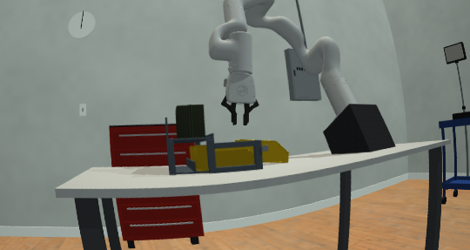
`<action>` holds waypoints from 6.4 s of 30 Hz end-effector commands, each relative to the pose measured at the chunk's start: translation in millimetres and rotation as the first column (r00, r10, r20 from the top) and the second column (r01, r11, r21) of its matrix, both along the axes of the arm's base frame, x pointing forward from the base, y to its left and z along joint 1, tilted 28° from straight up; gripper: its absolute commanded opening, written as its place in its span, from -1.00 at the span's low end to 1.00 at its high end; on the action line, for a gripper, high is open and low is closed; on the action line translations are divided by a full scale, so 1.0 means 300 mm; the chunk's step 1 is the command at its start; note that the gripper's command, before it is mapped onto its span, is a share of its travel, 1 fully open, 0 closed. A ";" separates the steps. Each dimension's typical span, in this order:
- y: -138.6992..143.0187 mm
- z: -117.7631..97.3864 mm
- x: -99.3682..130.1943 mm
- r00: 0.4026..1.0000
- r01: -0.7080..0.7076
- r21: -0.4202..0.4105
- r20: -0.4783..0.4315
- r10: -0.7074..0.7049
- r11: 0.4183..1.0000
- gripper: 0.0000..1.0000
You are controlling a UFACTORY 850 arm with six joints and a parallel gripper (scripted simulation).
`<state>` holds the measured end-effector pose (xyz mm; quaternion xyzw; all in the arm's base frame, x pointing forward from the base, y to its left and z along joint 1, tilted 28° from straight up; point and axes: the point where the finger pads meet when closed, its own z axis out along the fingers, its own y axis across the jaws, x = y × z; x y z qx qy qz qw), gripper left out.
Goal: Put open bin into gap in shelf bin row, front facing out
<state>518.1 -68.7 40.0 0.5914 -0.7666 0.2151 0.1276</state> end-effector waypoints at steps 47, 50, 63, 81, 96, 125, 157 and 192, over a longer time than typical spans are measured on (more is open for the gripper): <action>0.067 -0.140 -0.447 0.997 0.037 0.021 -0.069 -0.035 0.999 -0.32; 0.074 -0.157 -0.500 0.997 0.037 0.021 -0.069 -0.035 0.999 -0.32; 0.079 -0.168 -0.537 0.997 0.037 0.021 -0.069 -0.035 0.999 -0.32; 0.075 -0.158 -0.506 0.997 0.037 0.021 -0.069 -0.035 0.999 -0.32; 0.073 -0.153 -0.490 0.997 0.037 0.021 -0.069 -0.035 0.999 -0.32; 0.072 -0.151 -0.482 0.997 0.037 0.021 -0.069 -0.035 0.999 1.00; -0.058 -0.401 -0.493 1.000 -0.014 -0.008 0.026 0.014 1.000 1.00; -0.035 -0.357 -0.492 1.000 -0.014 -0.008 0.026 0.014 1.000 1.00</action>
